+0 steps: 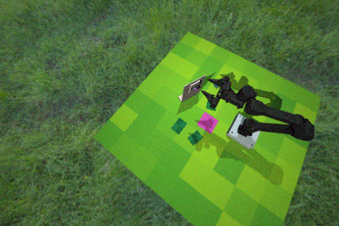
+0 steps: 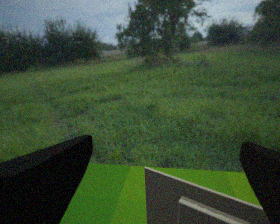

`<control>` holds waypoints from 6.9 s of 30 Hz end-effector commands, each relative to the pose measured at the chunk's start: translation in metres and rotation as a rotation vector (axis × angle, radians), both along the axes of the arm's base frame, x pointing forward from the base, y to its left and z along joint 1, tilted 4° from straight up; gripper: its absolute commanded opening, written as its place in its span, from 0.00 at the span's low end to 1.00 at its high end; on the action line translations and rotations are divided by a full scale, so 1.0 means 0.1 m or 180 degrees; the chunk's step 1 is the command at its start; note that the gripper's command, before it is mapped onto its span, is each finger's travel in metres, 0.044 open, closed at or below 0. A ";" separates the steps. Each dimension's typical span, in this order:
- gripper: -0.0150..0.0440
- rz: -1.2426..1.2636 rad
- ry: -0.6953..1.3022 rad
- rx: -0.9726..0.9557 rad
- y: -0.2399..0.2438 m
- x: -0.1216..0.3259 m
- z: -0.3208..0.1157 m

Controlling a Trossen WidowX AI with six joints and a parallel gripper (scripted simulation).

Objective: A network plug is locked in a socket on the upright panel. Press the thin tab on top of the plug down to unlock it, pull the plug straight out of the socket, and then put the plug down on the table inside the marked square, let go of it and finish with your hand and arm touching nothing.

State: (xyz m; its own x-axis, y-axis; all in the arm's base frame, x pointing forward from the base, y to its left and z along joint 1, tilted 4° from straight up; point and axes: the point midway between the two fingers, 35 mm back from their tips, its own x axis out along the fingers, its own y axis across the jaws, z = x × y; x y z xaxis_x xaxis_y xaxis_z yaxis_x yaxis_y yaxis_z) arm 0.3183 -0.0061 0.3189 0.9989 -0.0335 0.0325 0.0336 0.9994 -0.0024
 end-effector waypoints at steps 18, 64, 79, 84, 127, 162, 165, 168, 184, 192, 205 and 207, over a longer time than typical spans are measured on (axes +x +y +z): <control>0.52 -0.0283 -0.0230 0.1866 0.14 0.23 -0.84; 0.52 -0.0399 -0.0870 0.4769 -0.09 0.01 -1.73; 0.52 -0.0361 -0.0857 0.4812 -0.23 0.23 -1.71; 0.52 -0.0359 -0.0859 0.4811 -0.27 0.30 -1.70; 0.25 -0.0352 -0.0865 0.4806 -0.48 0.61 -1.66; 0.25 -0.0356 -0.0862 0.4808 -0.37 0.44 -1.68; 0.25 -0.0356 -0.0861 0.4808 -0.36 0.42 -1.69; 0.25 -0.0357 -0.0861 0.4809 -0.35 0.40 -1.69; 0.25 -0.0359 -0.0859 0.4810 -0.28 0.31 -1.70; 0.25 -0.0360 -0.0858 0.4811 -0.25 0.26 -1.71; 0.25 -0.0362 -0.0856 0.4812 -0.20 0.19 -1.72; 0.25 -0.0362 -0.0856 0.4813 -0.19 0.18 -1.72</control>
State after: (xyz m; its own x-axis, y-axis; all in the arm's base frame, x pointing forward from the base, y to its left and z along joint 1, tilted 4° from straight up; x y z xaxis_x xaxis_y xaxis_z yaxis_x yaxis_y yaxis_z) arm 0.3387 -0.0260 0.1475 0.9600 -0.2706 0.0718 -0.0601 0.0511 0.9969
